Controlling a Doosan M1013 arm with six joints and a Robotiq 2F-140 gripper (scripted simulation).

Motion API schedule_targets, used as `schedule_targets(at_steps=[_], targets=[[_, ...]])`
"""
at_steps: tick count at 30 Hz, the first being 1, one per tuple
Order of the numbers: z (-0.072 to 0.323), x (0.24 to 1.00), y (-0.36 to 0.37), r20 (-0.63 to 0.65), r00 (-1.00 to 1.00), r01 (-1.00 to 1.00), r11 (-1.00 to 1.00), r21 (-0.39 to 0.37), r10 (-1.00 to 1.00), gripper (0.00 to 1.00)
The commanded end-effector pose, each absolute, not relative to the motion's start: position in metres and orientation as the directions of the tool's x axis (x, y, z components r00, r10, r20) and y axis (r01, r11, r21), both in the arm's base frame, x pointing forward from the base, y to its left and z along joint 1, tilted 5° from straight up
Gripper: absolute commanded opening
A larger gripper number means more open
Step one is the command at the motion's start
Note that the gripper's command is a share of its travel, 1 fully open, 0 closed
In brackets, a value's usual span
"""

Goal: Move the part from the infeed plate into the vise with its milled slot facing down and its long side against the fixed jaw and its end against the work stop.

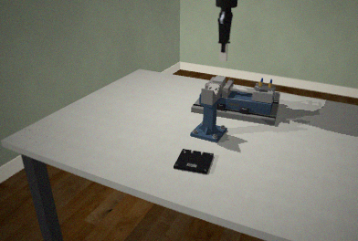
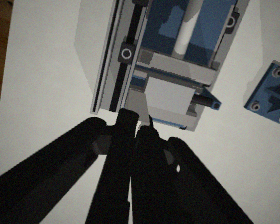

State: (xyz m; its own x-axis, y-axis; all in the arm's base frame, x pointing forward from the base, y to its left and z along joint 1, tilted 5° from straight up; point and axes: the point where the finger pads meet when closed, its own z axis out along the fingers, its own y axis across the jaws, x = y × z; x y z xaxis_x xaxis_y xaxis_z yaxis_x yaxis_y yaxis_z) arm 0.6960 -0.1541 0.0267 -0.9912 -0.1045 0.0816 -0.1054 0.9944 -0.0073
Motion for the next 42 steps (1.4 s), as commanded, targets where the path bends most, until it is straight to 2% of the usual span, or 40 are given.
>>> schedule_targets(at_steps=[1,20,42], targets=[[0.025,0.696,-0.155,0.085,-0.990,-0.110,0.994,-0.003,-0.109,0.00],[0.020,0.695,-0.156,0.085,-0.989,-0.121,0.993,-0.001,-0.120,0.00],[-0.010,0.693,-0.156,0.085,-0.989,-0.121,0.993,-0.001,-0.120,0.00]])
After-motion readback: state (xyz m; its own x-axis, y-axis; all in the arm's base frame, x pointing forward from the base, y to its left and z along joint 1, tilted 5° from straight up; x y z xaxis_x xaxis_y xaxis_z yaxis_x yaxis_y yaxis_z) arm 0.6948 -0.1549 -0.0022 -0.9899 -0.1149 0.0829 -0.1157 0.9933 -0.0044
